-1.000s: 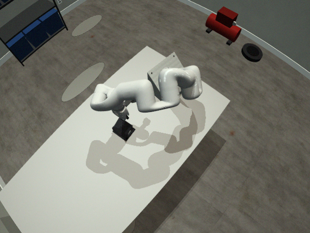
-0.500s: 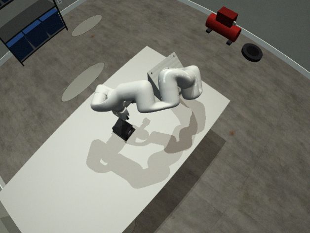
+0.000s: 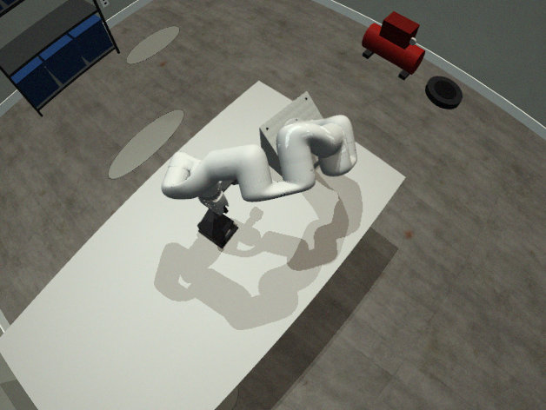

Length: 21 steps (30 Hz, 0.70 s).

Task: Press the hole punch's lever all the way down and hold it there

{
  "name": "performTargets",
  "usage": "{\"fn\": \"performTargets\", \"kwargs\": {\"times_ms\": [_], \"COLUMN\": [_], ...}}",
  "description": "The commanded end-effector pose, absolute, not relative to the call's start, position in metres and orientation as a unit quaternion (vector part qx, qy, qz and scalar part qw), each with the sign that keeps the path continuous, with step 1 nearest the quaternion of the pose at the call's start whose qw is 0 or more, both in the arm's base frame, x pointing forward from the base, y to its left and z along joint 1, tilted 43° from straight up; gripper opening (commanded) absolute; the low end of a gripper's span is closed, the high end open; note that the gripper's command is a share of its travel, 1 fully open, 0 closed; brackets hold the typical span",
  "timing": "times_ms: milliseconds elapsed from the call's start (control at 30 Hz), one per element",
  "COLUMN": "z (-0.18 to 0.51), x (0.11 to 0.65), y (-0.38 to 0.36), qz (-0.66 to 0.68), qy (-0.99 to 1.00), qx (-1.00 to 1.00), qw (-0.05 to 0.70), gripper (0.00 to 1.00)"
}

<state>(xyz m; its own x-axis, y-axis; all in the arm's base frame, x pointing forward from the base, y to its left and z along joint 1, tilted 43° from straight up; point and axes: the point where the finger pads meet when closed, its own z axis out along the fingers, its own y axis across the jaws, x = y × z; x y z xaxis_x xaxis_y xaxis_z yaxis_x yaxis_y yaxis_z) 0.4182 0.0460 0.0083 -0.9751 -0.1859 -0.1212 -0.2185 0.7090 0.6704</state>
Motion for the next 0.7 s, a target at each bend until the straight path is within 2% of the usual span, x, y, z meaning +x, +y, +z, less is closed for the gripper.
{"fn": "performTargets", "kwargs": {"times_ms": [0,667], "z": [0.003,-0.014], "x": [0.419,0.419], "y": [0.051,0.068], "qz": [0.365,0.365], "qy": [0.924,0.924], "qx": [-0.109,-0.109], "qw": [0.024,0.024], "gripper": [0.00,0.00]}}
